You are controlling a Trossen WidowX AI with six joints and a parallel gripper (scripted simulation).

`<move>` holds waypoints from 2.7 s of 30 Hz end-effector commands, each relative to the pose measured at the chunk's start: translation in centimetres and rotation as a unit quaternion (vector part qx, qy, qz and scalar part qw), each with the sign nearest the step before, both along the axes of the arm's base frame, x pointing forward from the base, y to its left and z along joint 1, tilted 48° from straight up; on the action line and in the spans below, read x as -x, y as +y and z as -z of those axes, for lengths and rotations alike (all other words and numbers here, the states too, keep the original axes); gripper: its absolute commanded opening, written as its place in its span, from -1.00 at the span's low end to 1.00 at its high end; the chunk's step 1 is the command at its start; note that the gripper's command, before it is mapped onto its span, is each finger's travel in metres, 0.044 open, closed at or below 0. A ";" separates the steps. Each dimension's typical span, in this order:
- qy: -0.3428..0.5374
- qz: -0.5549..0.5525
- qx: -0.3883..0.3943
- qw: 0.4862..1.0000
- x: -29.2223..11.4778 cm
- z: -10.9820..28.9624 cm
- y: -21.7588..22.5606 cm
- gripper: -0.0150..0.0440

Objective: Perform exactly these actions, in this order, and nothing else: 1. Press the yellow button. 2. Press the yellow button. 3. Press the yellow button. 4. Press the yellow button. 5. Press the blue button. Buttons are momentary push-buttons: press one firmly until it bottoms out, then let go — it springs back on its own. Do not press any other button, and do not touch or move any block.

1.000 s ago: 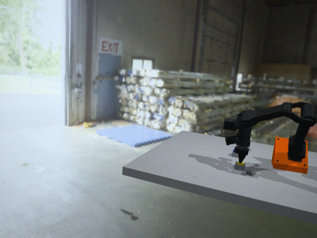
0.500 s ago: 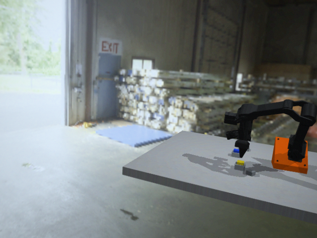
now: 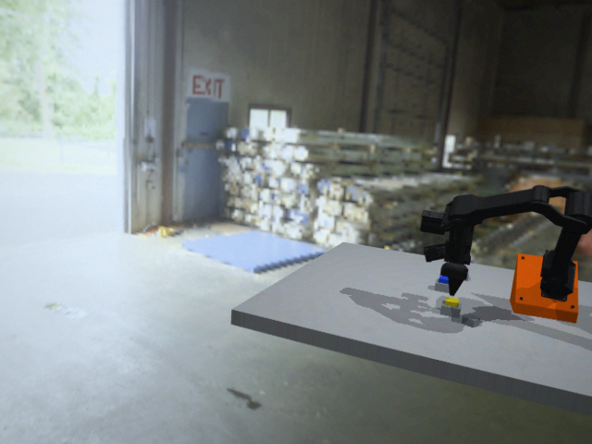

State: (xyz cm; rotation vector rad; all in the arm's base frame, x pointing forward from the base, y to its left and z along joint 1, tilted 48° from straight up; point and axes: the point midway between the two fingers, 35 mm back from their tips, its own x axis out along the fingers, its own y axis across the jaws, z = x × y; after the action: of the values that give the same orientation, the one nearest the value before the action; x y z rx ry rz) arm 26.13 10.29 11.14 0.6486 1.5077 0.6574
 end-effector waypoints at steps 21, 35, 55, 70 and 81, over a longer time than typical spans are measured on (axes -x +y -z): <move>0.004 -0.001 -0.001 1.000 0.3 1.4 1.6 -0.42; 0.004 -0.001 0.000 1.000 0.2 -0.9 -1.0 -0.42; 0.004 -0.001 0.000 1.000 0.2 0.9 0.9 -0.42; 0.004 -0.001 -0.001 1.000 0.3 1.4 1.6 -0.42; 0.002 -0.001 0.001 1.000 0.2 0.7 0.7 -0.42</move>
State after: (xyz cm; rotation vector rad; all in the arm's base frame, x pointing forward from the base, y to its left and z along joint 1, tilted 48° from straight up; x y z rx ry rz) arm 25.81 11.70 9.82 0.6477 1.5164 0.6566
